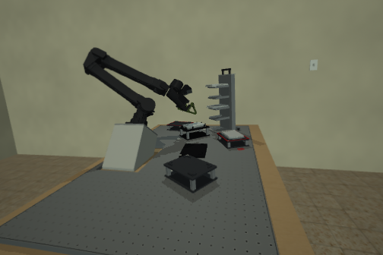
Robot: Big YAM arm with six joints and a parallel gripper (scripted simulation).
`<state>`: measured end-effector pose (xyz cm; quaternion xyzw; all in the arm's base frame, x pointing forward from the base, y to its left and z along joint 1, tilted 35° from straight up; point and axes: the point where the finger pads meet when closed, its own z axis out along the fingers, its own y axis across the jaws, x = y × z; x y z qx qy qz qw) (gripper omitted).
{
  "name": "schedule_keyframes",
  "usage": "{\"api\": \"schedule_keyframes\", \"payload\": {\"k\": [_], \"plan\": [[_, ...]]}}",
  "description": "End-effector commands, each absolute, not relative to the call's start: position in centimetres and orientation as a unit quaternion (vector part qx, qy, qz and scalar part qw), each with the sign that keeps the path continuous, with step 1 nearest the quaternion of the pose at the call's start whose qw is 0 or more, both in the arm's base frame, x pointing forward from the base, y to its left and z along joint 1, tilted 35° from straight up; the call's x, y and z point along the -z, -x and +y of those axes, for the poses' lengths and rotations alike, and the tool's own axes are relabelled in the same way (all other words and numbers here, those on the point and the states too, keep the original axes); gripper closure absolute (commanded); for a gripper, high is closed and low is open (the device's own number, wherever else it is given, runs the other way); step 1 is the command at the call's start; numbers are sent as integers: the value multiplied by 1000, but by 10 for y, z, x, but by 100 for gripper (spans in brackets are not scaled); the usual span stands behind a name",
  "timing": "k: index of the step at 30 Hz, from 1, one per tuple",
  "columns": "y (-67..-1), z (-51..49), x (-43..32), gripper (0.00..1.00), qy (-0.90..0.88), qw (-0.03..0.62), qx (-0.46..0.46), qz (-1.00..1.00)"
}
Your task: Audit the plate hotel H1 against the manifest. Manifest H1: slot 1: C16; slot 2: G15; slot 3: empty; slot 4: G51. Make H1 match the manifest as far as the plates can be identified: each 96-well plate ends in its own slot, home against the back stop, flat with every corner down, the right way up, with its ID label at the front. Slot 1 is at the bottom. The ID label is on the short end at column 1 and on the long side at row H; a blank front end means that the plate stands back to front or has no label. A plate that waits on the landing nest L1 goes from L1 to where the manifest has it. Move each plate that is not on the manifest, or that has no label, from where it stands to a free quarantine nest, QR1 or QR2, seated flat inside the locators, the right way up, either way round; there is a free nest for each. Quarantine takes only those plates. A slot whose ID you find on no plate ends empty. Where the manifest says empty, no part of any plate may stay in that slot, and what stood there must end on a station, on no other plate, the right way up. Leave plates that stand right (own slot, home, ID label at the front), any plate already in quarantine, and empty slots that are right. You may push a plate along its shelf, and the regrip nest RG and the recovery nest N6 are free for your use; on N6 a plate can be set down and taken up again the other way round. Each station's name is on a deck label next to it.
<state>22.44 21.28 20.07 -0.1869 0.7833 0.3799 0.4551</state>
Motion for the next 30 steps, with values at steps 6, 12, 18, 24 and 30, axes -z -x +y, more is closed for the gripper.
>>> {"api": "schedule_keyframes", "payload": {"k": [6, 12, 18, 24, 30], "plan": [[-223, 215, -203, 0, 187, 462, -385, 776], [-223, 215, -203, 0, 187, 462, -385, 776], [-223, 215, -203, 0, 187, 462, -385, 776], [-224, 219, -194, 0, 185, 457, -385, 780], [-224, 227, -183, 0, 185, 456, -385, 780]]}}
